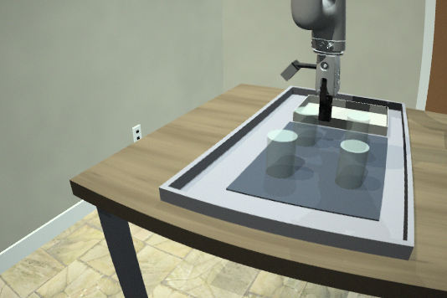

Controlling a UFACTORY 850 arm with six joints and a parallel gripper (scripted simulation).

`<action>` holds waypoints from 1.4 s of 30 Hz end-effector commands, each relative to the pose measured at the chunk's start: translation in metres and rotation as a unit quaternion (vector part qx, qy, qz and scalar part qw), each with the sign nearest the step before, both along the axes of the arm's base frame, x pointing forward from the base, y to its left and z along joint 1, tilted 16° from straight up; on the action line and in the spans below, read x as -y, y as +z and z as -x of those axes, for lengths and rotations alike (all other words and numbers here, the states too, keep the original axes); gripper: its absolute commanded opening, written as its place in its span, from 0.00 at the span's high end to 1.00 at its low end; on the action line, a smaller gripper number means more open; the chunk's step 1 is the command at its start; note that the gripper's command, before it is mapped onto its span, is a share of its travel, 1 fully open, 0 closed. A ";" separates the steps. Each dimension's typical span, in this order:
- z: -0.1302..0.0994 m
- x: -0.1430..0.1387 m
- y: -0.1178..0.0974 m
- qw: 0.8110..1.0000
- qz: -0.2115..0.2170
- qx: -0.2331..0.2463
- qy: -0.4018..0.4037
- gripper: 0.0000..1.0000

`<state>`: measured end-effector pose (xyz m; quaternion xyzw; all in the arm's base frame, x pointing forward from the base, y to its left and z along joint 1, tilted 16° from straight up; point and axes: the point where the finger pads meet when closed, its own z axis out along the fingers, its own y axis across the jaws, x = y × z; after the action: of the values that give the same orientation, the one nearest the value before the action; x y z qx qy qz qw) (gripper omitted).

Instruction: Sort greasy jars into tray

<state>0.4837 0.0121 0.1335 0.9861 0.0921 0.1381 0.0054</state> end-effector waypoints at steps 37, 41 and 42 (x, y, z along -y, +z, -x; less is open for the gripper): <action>-0.005 -0.001 0.004 1.000 0.000 0.001 0.000 1.00; -0.005 -0.001 0.004 1.000 0.000 0.001 0.000 1.00; -0.005 -0.001 0.004 1.000 0.000 0.001 0.000 1.00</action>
<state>0.4878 0.0130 0.1368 0.9861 0.0922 0.1381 0.0051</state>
